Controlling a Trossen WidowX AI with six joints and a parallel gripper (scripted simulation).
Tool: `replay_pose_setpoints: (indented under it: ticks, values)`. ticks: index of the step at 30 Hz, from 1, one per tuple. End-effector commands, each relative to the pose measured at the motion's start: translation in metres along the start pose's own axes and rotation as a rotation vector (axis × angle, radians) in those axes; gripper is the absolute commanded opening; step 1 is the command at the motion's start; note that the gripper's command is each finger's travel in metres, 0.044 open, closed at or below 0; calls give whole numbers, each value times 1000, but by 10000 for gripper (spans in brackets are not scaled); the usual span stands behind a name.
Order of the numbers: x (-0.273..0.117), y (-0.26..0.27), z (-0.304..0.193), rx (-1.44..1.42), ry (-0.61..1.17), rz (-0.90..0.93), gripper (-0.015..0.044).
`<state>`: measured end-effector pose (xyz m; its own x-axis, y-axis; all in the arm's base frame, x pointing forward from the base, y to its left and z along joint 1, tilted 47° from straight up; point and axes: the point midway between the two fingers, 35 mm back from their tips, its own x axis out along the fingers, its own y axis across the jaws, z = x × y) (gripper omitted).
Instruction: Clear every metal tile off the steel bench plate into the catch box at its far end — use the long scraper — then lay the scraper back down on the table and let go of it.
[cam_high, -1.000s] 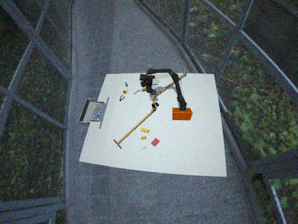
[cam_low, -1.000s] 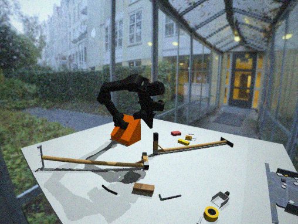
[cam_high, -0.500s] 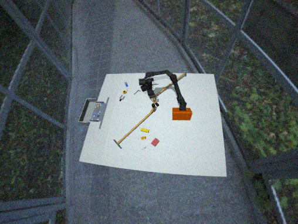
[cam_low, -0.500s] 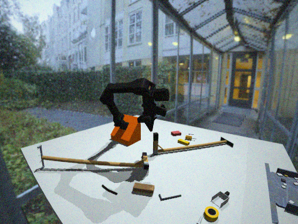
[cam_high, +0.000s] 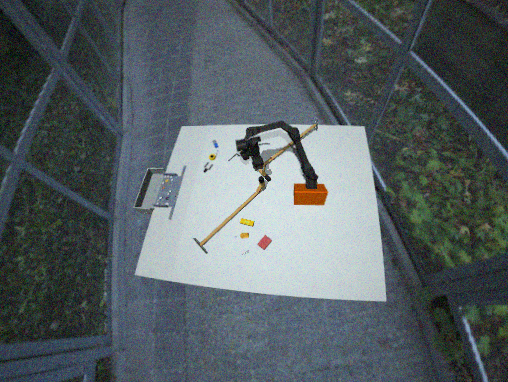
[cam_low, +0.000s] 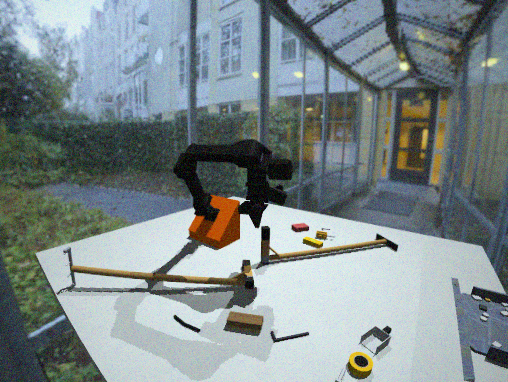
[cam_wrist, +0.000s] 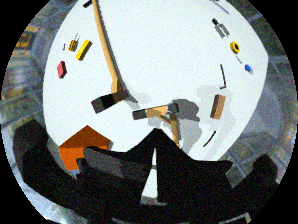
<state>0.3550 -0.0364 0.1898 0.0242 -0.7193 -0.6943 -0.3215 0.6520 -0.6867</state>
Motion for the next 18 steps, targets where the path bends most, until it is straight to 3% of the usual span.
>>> replay_pose_setpoints:
  ticks: [1, 18]
  values:
    - [8, 1, 0, -8, 7, 0, 0]
    - [46, 0, 2, -13, 10, 1, 0]
